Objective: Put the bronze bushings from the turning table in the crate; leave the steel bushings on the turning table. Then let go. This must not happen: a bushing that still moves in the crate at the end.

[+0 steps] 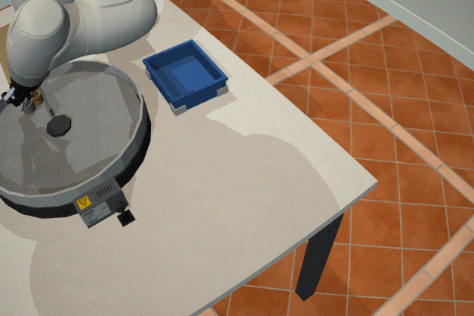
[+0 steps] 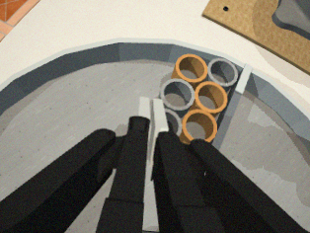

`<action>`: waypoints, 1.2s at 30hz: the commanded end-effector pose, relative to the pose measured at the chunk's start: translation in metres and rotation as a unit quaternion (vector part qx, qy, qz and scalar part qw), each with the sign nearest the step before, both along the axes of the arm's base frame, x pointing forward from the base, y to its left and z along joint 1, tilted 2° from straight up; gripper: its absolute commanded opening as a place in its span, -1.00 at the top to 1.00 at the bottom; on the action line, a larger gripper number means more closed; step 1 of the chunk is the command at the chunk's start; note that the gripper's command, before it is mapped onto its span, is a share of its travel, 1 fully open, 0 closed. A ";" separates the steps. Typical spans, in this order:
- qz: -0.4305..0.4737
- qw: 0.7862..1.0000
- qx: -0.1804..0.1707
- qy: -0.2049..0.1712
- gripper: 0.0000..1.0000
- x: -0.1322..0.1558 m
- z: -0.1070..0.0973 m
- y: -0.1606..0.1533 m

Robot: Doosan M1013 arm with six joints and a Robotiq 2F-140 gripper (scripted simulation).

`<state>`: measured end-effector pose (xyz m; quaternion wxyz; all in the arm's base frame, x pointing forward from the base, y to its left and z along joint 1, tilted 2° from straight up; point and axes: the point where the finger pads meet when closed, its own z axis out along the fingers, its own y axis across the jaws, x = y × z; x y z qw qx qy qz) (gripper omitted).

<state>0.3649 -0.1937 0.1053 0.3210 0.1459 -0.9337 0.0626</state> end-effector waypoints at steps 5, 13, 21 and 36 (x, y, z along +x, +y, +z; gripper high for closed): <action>0.000 1.000 0.000 0.000 1.00 0.000 0.000 0.000; 0.000 1.000 0.000 0.000 1.00 0.001 0.000 -0.001; 0.000 1.000 0.000 0.000 1.00 0.010 0.000 -0.022; 0.000 1.000 0.000 0.000 1.00 0.024 0.001 -0.042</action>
